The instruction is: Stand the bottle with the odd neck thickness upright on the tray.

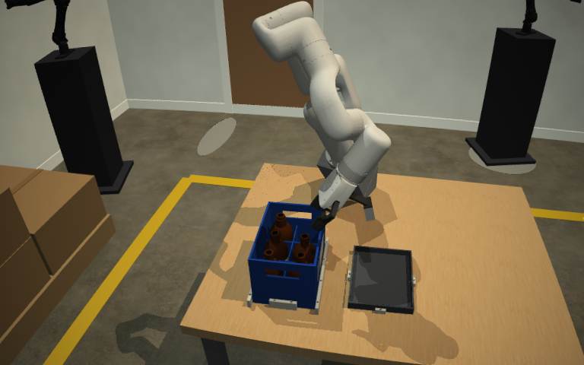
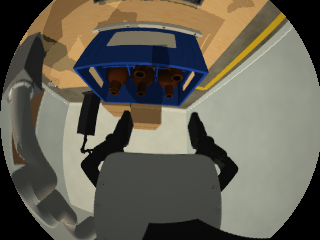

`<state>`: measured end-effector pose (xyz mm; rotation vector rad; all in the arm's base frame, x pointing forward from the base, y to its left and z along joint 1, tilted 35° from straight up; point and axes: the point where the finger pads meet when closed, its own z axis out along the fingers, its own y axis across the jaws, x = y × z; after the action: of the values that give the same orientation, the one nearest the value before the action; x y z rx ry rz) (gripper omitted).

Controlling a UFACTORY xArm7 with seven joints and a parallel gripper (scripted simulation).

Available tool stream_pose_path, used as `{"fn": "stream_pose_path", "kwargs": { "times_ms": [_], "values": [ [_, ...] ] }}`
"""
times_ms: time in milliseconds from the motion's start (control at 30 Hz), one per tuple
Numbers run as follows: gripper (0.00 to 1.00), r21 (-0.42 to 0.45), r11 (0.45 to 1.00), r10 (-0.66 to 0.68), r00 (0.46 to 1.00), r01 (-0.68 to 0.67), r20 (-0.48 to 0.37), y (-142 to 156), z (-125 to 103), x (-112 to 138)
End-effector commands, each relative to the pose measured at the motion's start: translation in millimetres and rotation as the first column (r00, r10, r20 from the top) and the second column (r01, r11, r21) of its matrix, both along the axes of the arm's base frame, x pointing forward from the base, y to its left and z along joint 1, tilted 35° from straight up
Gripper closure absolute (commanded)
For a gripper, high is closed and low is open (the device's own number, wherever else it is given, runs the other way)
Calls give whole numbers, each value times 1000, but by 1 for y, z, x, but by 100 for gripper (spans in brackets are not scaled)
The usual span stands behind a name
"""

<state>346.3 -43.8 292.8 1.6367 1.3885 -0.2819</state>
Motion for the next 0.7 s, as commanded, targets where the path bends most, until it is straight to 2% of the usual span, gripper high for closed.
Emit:
{"fn": "stream_pose_path", "kwargs": {
  "times_ms": [0,567,667],
  "values": [
    [0,0,1000,1,1000,-1,3,1,1,1],
    [0,2,1000,0,1000,0,4,0,1,0],
    [0,72,996,-46,999,44,27,-17,0,-3]
  ]
}}
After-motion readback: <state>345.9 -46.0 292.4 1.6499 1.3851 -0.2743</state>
